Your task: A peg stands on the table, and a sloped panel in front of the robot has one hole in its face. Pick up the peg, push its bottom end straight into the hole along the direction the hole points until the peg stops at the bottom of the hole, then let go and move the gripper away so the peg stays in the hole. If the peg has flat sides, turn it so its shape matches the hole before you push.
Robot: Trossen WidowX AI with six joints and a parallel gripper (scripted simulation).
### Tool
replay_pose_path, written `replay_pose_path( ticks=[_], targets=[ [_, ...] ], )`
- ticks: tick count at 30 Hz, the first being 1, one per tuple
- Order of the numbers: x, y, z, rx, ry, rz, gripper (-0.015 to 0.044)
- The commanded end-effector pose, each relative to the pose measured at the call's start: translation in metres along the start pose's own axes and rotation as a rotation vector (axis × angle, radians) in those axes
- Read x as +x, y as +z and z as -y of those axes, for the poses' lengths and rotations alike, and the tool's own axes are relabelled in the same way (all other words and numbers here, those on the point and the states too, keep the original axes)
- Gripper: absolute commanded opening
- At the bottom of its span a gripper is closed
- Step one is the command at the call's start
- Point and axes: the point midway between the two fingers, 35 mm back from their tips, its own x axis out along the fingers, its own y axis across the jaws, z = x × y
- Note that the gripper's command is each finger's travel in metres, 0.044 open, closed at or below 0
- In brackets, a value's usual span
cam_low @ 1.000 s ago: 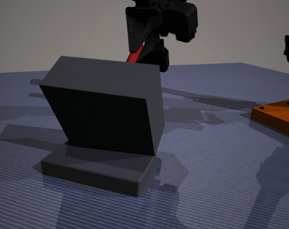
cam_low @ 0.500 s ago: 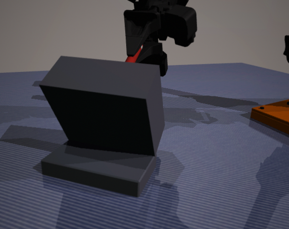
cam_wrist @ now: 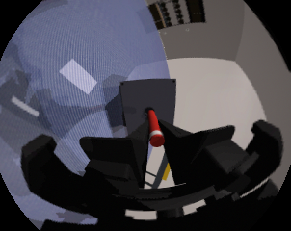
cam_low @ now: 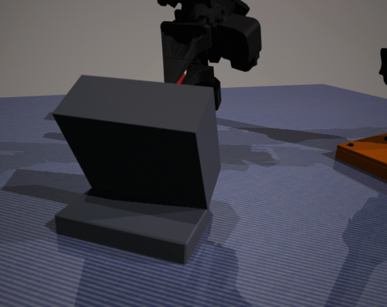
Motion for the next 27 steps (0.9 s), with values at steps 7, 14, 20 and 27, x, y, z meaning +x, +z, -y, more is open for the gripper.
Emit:
replay_pose_path(
  ticks=[7, 14, 20, 27],
  targets=[
    [-0.0011, -0.0004, 0.0001, 0.0, 0.0, -0.002, 0.0],
    [-0.0011, -0.0004, 0.0001, 0.0, 0.0, -0.002, 0.0],
    [-0.0006, 0.0002, -0.0008, 0.0, 0.0, -0.002, 0.0],
    [0.0016, 0.0007, -0.0016, 0.0, 0.0, -0.002, 0.0]
  ],
)
